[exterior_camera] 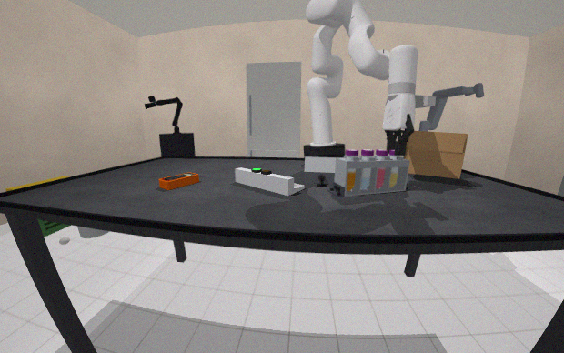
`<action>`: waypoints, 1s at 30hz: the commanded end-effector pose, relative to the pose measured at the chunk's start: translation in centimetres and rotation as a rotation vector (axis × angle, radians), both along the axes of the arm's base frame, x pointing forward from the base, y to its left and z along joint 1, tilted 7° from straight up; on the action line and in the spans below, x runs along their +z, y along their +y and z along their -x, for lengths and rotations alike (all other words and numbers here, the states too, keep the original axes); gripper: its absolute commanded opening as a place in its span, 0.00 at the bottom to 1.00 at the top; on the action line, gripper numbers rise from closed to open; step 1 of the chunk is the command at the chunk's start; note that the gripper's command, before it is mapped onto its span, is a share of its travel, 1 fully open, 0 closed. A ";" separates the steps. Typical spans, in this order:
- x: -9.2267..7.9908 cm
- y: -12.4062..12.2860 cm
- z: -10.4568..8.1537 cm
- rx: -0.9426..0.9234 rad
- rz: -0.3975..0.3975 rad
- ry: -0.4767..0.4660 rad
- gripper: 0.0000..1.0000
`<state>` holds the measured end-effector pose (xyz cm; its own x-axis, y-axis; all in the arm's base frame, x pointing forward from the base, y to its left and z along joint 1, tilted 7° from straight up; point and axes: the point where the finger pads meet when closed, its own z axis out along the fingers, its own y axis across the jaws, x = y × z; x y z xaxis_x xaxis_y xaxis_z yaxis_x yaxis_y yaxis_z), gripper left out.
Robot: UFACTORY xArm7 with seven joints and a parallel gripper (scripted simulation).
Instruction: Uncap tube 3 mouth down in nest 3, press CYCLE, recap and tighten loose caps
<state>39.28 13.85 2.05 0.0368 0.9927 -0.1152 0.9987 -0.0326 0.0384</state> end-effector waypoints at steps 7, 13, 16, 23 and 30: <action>1.9 0.3 -0.1 0.001 -0.002 -0.004 0.46; 3.7 0.5 0.0 0.001 -0.002 -0.004 0.46; 4.6 0.6 0.0 0.001 -0.002 -0.004 0.46; 5.1 -2.6 -0.7 0.306 0.010 0.031 0.46; 5.3 -4.4 -1.1 0.486 0.016 0.052 0.46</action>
